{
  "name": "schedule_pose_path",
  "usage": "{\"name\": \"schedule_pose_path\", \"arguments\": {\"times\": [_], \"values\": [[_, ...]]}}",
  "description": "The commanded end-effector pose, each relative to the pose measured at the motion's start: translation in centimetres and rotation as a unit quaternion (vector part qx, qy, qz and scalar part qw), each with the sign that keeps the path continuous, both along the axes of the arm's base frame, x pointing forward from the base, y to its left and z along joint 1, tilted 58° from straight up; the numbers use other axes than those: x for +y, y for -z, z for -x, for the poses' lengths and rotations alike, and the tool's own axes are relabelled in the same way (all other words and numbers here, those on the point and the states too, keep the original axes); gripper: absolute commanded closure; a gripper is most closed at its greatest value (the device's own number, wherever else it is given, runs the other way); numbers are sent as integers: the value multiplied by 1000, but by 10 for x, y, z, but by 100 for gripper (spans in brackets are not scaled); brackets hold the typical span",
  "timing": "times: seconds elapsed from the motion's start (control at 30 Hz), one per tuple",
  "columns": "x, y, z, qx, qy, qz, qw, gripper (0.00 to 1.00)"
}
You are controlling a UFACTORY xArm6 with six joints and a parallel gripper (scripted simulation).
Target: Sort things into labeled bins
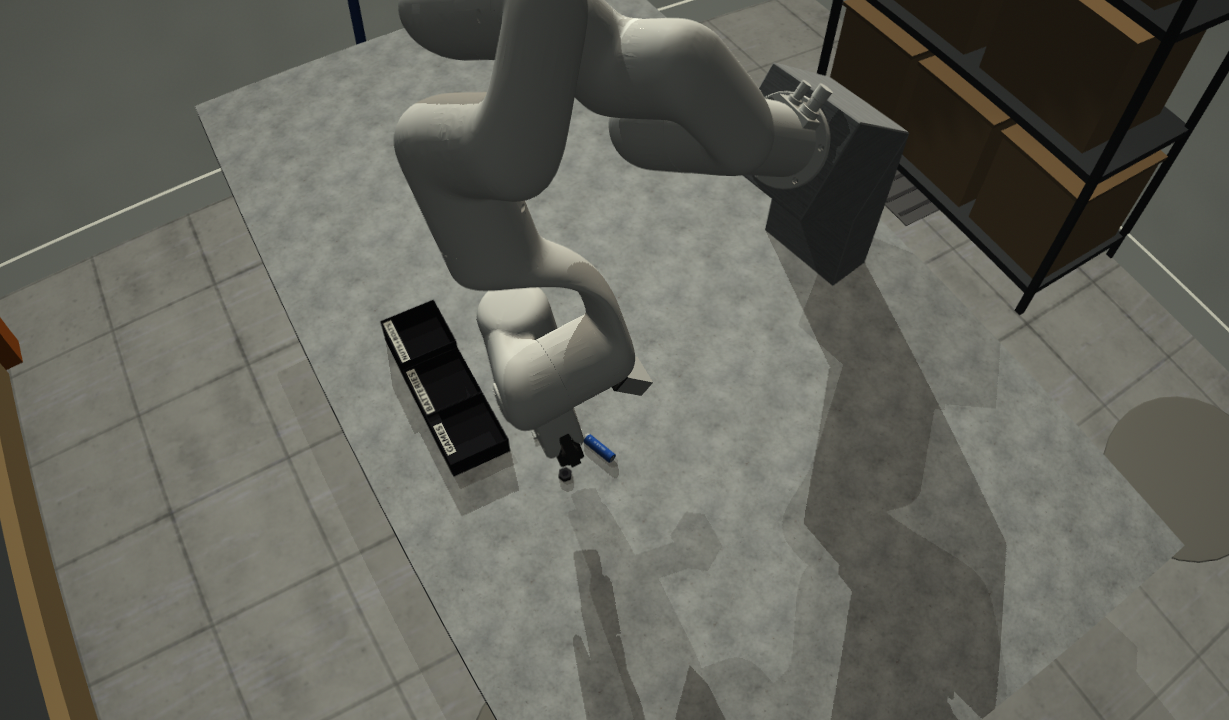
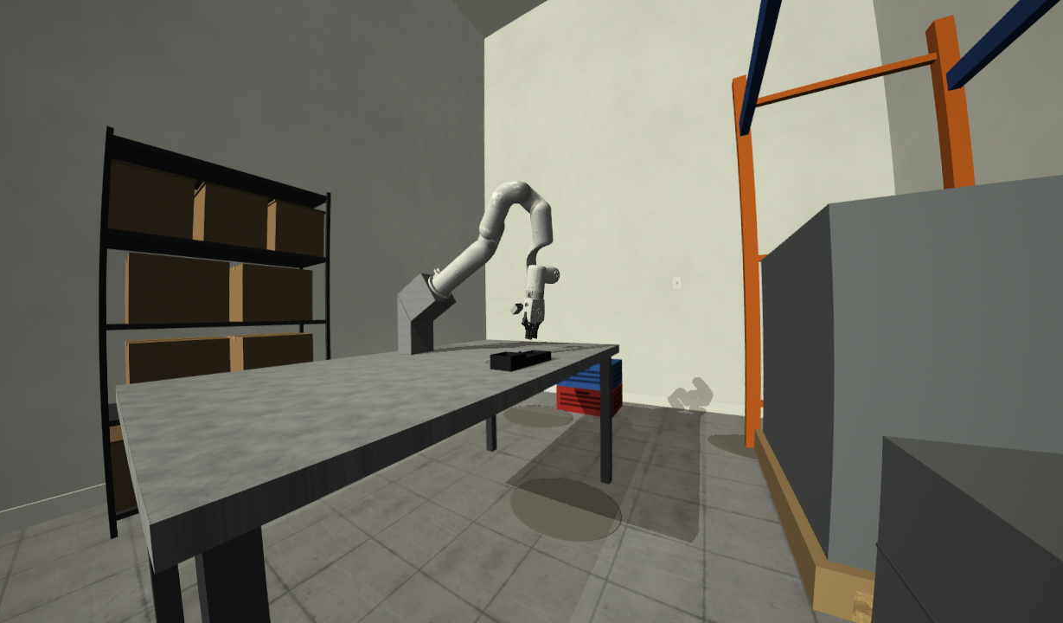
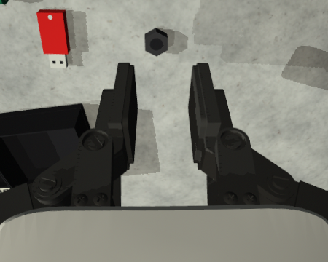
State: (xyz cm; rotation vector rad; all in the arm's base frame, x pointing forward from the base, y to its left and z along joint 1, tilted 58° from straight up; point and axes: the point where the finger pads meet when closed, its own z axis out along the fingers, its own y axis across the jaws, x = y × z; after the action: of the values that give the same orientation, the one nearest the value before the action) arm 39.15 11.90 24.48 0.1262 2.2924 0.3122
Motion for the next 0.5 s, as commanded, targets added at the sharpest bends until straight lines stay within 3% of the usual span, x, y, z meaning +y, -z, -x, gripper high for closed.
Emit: {"name": "schedule_pose_path", "arguments": {"times": [0.0,0.03,0.1,0.3,0.47], "values": [[0,0,0,-69,35,14,997,70],[0,0,0,-70,36,15,997,70],[-8,3,0,-5,18,16,1000,70],[-17,6,-1,-27,40,30,998,70],[1,-1,0,-75,38,16,996,70]]}}
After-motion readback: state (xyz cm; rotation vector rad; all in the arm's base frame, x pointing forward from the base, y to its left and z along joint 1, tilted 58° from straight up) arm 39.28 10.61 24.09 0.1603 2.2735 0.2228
